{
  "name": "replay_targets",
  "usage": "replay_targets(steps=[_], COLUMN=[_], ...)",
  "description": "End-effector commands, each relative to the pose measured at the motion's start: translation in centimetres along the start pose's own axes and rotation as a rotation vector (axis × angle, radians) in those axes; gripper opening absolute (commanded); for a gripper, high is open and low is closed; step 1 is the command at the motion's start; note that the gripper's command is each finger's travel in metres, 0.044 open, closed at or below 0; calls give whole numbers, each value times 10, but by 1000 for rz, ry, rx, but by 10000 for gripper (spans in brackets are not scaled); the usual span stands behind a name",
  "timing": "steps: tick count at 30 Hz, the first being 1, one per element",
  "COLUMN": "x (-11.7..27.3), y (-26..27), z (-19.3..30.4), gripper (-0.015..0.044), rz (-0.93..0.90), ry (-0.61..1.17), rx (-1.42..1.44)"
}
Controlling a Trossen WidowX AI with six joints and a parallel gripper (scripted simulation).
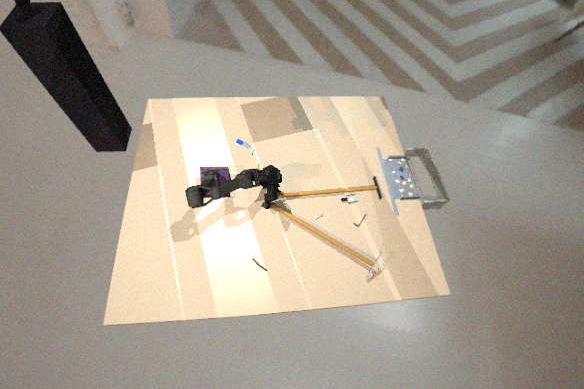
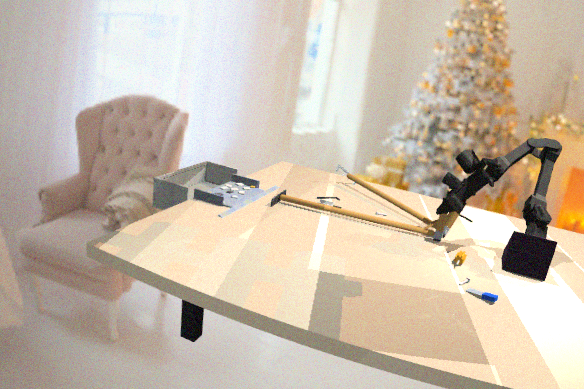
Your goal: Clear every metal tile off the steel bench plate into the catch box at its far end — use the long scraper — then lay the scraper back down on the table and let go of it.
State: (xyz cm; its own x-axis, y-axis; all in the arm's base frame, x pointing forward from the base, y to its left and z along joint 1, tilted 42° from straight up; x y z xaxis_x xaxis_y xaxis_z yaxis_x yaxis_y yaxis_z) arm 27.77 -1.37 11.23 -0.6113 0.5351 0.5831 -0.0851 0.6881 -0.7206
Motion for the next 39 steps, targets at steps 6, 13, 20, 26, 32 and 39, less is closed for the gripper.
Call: replay_targets(steps=[6,13,20,26,32,39], x=[10,14,15,15,16,17], y=[-1,0,8,16,25,34], z=[10,17,17,17,17,17], gripper=[0,0,0,0,0,0], rz=[7,7,8,10,13,18], ry=[-7,-7,-4,-1,0,1], rx=[-8,-8,-14,-19,-24,-30])
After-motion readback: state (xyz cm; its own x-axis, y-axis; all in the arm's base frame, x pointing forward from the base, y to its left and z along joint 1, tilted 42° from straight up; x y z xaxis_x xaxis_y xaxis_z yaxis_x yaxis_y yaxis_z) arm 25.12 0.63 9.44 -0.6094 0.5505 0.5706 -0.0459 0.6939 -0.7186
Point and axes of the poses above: the point midway between the two fingers, 35 mm back from their tips, its own x axis back along the fingers, its own y axis across the jaws, z = x × y, the point moved 7 cm from there along x, back along the fingers, and after that the axes turned 5 degrees about x, right-handed, at the moved point
